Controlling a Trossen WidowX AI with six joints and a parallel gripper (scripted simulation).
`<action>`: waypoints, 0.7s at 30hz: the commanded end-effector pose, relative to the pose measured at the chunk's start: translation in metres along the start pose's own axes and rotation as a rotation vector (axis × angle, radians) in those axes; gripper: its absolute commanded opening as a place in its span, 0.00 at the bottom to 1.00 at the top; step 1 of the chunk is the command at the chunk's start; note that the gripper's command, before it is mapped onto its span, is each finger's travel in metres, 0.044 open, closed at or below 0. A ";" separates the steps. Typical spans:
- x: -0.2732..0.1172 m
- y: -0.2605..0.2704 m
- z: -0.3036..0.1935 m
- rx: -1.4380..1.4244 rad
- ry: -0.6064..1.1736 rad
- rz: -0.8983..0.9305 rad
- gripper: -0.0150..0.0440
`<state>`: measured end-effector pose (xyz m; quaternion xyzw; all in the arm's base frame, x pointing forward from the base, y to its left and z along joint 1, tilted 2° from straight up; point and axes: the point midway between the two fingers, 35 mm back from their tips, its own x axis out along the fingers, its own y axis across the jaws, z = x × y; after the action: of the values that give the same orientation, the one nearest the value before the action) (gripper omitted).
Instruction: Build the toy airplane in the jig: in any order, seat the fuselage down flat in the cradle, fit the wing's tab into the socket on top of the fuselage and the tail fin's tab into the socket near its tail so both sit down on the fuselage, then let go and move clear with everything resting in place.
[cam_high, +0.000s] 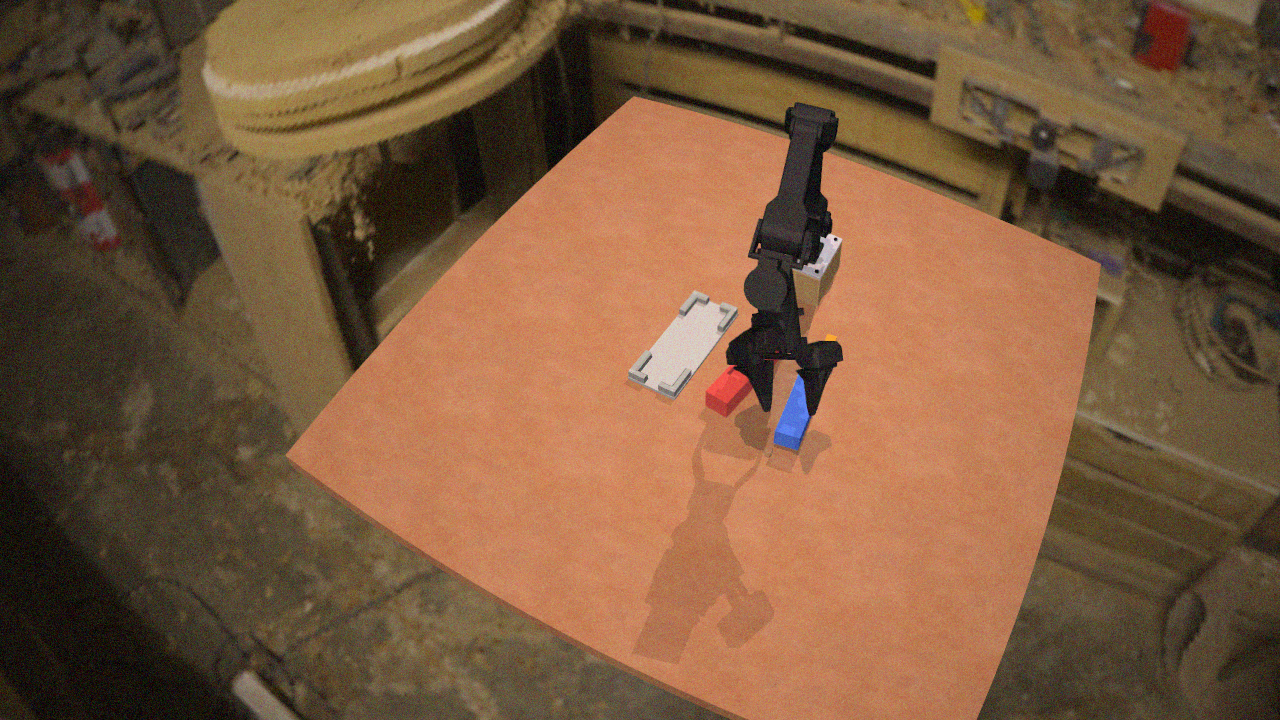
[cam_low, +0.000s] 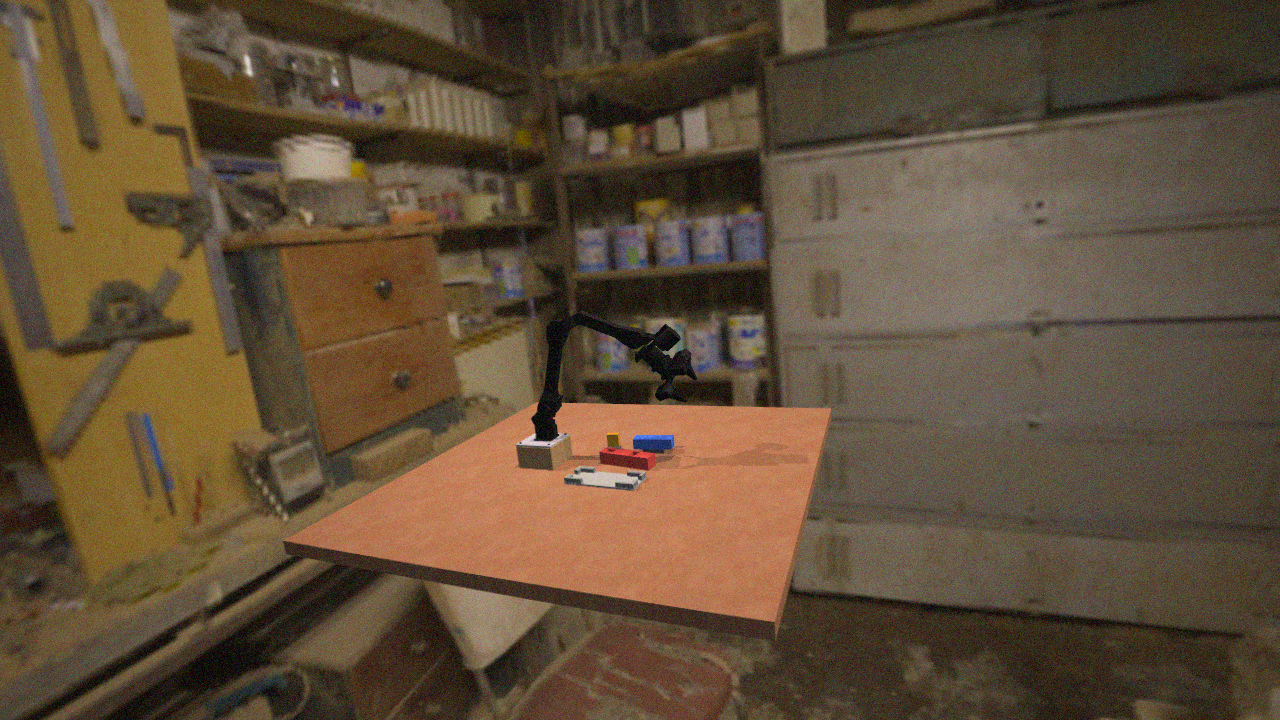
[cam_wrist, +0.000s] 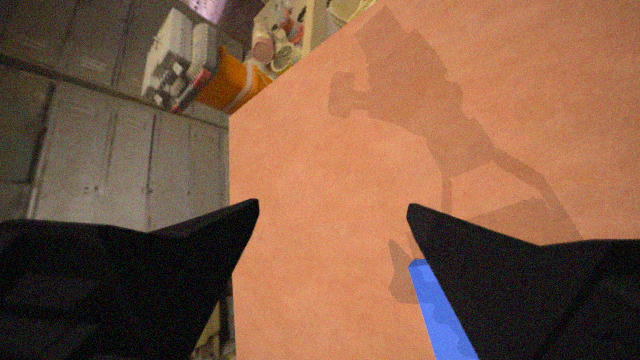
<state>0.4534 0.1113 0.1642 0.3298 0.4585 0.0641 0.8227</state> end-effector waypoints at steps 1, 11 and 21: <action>-0.015 -0.054 -0.021 -0.042 0.071 -0.184 1.00; -0.088 -0.175 -0.105 -0.165 0.440 -0.592 1.00; -0.058 -0.200 -0.121 -0.168 0.449 -0.598 1.00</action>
<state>0.2899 -0.0084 0.0698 0.0961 0.6850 -0.0697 0.7188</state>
